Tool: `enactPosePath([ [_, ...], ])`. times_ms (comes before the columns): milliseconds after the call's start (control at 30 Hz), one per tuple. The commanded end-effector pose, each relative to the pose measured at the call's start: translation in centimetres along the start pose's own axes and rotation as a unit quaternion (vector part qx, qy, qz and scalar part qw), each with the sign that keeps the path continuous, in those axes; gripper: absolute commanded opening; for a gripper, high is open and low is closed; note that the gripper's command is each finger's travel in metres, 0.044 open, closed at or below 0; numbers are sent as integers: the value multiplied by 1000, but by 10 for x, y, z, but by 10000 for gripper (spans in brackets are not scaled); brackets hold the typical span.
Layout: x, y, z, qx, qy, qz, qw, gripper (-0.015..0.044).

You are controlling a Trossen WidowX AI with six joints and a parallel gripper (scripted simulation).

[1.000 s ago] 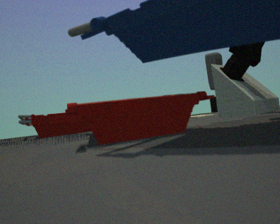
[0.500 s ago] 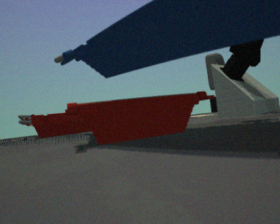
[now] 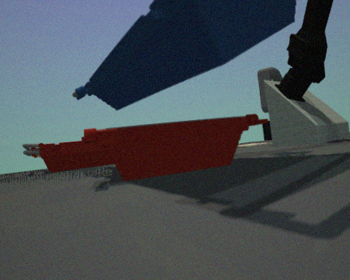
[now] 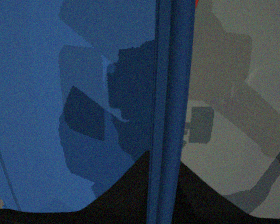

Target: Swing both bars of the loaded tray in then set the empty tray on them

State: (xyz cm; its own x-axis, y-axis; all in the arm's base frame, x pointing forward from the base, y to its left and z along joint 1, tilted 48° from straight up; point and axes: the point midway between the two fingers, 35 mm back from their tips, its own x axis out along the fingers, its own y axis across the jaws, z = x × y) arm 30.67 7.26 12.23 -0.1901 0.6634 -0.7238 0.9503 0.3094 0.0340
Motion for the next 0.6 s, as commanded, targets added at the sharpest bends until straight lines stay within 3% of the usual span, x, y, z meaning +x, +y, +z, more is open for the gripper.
enactPosePath([
  [0, -10, 5, 19, 26, -1, 18, 999, 0],
  [567, -6, 0, 95, 142, 27, 21, 989, 0],
])
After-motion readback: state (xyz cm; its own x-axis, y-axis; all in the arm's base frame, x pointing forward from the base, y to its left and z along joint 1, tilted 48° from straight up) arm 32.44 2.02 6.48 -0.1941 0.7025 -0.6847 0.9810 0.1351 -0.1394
